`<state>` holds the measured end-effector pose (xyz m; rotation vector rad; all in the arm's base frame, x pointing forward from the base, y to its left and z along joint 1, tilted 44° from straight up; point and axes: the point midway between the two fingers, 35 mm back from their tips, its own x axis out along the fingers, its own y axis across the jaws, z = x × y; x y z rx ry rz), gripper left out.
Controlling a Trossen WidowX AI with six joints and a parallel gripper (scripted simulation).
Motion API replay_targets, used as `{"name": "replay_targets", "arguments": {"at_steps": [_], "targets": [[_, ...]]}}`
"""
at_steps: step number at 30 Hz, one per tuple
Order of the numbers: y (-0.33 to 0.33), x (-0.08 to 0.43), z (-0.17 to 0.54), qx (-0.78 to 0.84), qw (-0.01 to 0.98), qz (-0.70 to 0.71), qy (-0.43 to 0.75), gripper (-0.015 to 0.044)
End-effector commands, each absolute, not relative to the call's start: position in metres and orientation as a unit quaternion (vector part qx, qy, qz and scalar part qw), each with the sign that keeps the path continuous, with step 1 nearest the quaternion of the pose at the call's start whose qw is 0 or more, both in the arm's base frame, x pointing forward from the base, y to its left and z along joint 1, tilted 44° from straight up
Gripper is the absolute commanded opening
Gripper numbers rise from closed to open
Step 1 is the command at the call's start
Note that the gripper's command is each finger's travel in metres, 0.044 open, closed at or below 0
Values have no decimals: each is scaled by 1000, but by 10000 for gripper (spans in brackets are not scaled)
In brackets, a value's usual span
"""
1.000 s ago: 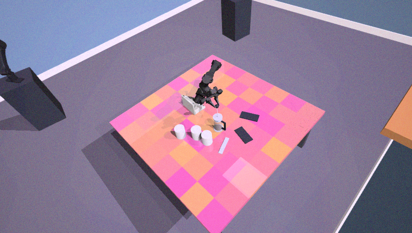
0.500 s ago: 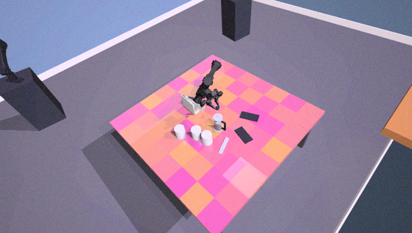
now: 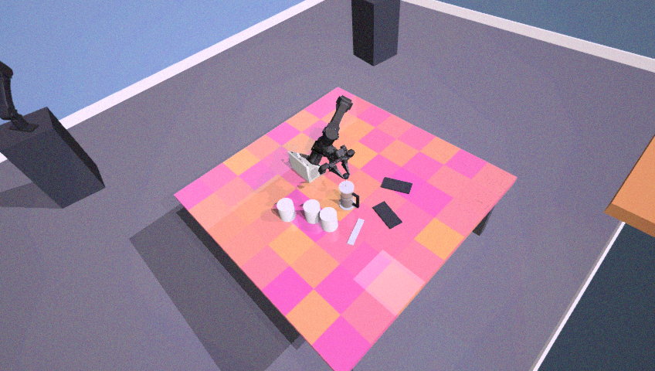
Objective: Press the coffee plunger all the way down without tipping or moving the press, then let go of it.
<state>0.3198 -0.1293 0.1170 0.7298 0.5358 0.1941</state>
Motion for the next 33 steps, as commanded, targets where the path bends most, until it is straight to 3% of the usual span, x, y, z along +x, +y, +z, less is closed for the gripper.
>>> {"name": "replay_targets", "arguments": {"at_steps": [1,33], "targets": [[-117,317,102,355,889,93,273,125],[-93,323,82,357,890,94,269,125]]}}
